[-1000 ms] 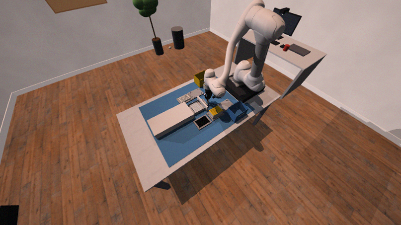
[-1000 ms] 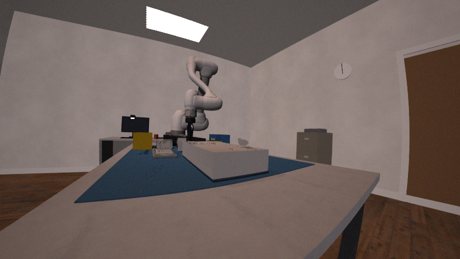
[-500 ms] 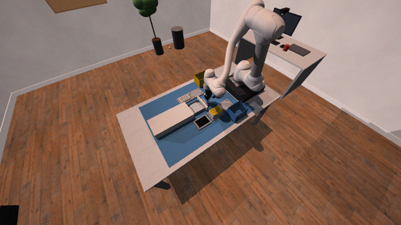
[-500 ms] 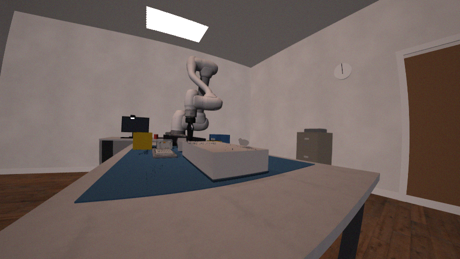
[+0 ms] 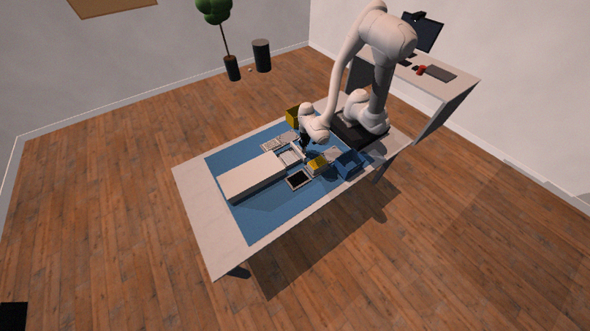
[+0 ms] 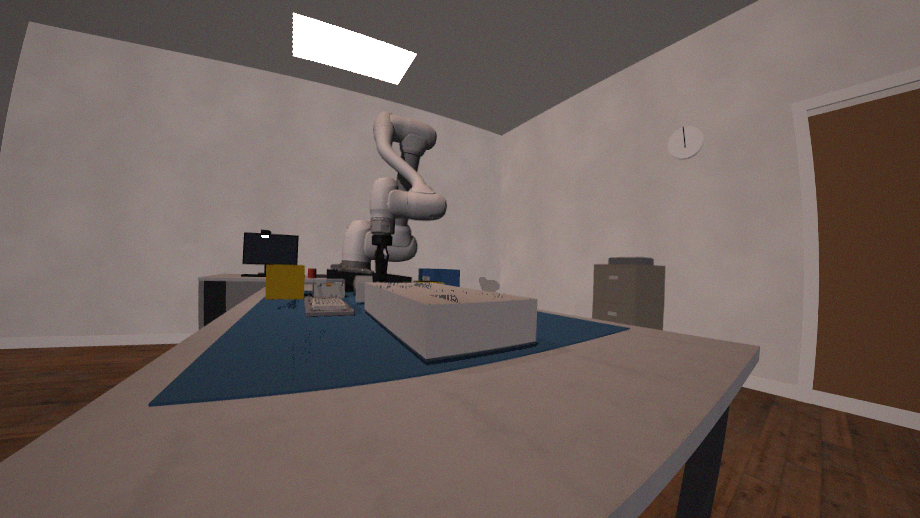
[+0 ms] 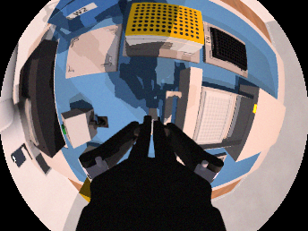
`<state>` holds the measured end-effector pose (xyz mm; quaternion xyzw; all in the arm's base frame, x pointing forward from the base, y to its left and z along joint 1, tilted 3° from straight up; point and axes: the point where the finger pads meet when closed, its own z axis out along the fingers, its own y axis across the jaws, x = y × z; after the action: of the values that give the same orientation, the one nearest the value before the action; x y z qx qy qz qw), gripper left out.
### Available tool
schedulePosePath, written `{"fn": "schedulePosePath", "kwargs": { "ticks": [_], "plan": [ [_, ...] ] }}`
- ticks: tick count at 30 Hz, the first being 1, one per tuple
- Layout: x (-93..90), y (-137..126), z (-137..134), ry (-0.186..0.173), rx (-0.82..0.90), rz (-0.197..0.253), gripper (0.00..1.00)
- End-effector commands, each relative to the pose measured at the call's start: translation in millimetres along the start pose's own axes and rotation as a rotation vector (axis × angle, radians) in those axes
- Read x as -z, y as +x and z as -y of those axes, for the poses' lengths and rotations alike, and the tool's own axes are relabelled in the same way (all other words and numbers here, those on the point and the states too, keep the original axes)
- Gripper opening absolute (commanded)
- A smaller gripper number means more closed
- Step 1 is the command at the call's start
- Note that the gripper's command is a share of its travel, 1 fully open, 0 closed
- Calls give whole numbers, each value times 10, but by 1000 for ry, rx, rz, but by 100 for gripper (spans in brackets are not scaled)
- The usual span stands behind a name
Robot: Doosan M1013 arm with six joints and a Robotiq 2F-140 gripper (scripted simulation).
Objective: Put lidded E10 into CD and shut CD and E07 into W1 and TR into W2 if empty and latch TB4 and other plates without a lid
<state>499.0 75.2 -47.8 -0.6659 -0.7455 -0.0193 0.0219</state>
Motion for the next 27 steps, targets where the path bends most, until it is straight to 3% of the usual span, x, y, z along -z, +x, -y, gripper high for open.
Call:
{"fn": "schedulePosePath", "kwargs": {
  "ticks": [1, 27],
  "plan": [
    [1, 1, -50, 0, 0, 0, 0],
    [1, 1, -318, 0, 0, 0, 0]
  ]
}}
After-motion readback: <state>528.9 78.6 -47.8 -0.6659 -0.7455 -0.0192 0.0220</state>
